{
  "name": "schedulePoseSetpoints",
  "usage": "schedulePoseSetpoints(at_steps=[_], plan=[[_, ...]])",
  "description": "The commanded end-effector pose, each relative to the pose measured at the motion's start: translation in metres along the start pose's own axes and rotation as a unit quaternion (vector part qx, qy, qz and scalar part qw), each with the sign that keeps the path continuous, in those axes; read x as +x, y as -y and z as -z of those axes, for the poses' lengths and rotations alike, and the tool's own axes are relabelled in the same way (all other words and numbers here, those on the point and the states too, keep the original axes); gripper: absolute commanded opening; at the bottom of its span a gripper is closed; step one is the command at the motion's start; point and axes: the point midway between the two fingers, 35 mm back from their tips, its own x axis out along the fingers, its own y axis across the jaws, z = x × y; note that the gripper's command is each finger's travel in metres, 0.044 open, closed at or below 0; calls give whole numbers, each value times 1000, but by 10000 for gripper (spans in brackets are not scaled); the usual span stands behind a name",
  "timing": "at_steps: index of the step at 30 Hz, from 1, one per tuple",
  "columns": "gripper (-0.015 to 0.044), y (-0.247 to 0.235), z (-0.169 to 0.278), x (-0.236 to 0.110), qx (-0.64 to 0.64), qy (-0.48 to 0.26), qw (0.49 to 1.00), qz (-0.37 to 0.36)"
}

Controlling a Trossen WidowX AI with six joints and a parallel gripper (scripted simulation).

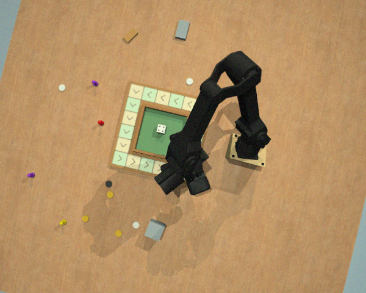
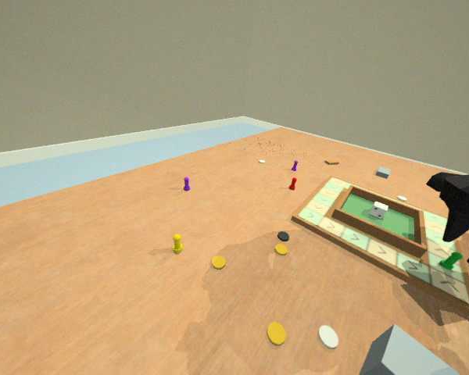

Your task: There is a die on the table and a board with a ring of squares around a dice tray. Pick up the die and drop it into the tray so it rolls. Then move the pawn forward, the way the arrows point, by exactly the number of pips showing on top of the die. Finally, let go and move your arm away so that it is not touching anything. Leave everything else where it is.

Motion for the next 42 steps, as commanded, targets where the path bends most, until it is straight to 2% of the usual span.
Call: schedulePoseSetpoints(at_steps=[1,15,21,27,31,42], plan=[[200,0,4,10,-5,-6,1000,3],[200,1,6,29,-5,-7,1000,4],[43,1,6,29,-5,-7,1000,4],[3,1,6,29,-5,-7,1000,4],[0,1,6,29,-5,-6,1000,4],[0,-1,-7,-28,-6,-4,1000,1]])
